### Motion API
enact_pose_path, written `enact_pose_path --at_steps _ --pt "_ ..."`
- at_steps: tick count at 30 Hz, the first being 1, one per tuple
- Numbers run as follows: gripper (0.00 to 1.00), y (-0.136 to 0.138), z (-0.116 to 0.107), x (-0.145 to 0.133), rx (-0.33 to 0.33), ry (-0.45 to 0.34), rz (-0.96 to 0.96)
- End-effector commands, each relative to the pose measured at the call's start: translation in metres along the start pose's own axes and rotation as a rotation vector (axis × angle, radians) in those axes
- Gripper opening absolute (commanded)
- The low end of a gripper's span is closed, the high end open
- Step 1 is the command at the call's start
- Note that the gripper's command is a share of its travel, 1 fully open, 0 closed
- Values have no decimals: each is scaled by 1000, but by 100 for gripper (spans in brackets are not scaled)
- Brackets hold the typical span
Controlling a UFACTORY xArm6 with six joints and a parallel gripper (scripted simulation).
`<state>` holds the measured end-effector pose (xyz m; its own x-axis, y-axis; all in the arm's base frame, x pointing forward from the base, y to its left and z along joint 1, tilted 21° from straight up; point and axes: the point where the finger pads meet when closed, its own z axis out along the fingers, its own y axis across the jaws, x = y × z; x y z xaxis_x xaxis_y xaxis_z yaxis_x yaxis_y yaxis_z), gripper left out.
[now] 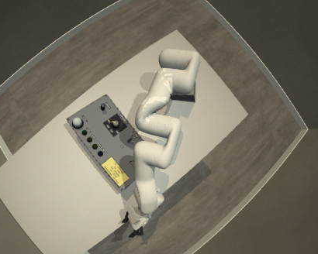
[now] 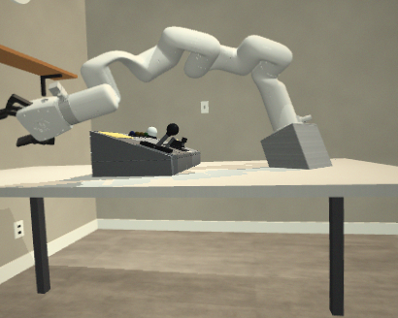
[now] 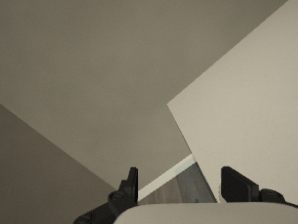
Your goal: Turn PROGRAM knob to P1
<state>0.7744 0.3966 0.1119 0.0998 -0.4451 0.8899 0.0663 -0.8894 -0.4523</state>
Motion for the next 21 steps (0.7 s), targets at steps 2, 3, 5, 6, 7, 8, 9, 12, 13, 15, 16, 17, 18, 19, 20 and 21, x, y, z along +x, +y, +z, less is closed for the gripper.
enact_pose_path --at_steps 2,3,5,6,7,8,9,12,13,15,16,17,18,19,20,21 --pt "100 -3 0 3 3 4 2" --pt "100 -3 0 3 3 4 2" --pt "100 -3 0 3 3 4 2" --pt "100 -3 0 3 3 4 2" --pt "100 -3 0 3 3 4 2" --pt "100 -3 0 3 3 4 2" --pt "100 -3 0 3 3 4 2" --pt "100 -3 0 3 3 4 2" --pt "100 -3 0 3 3 4 2" --pt "100 -3 0 3 3 4 2" --pt "100 -3 0 3 3 4 2" --pt "100 -3 0 3 3 4 2" --pt "100 -3 0 3 3 4 2" --pt "100 -3 0 3 3 4 2" --pt "100 -3 0 4 2 4 1" --pt "100 -4 0 6 -1 4 0"
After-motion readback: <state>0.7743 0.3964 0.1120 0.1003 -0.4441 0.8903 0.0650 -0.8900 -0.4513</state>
